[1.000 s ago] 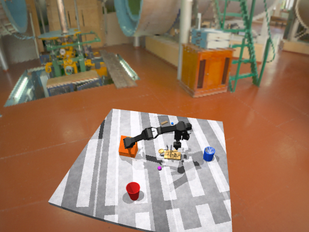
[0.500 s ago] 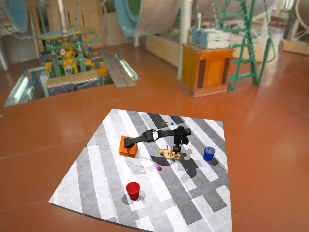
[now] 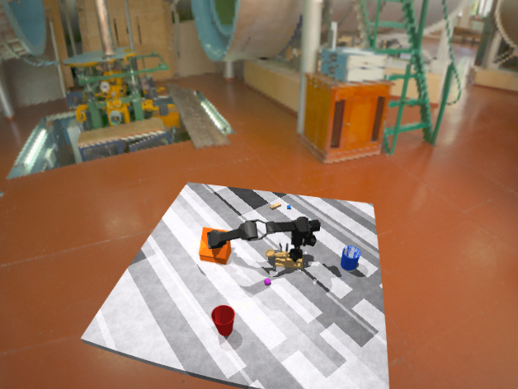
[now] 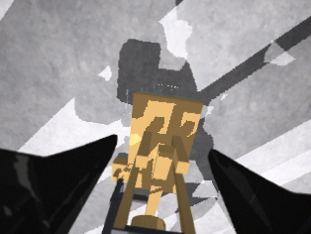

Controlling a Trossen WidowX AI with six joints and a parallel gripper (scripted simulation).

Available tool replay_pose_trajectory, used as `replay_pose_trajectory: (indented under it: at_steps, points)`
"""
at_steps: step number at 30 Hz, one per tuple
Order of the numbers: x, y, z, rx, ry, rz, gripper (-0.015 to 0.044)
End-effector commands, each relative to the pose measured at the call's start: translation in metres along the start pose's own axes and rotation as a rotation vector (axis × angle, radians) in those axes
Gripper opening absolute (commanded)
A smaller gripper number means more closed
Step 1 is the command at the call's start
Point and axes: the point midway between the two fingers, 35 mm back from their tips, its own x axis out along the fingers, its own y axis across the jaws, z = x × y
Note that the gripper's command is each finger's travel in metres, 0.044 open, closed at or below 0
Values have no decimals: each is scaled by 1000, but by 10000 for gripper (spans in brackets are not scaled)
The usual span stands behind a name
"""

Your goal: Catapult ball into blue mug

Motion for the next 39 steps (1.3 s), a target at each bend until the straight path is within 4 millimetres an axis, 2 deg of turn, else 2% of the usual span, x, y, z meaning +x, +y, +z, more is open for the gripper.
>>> replay_pose_trajectory:
  at_steps: [1,13,24,30,31,34,35,39]
  points:
    - [8,0,-1,-6,3,-5,440]
    - [23,0,-2,-6,3,-7,440]
    - [20,-1,-1,0,2,-2,151]
    - [20,-1,-1,0,2,-2,111]
    - [17,-1,-1,0,2,-2,85]
    - [-19,0,-1,-1,3,1,6]
    - [-27,0,-1,-1,3,1,0]
    - [-29,1,0,-4,3,-1,0]
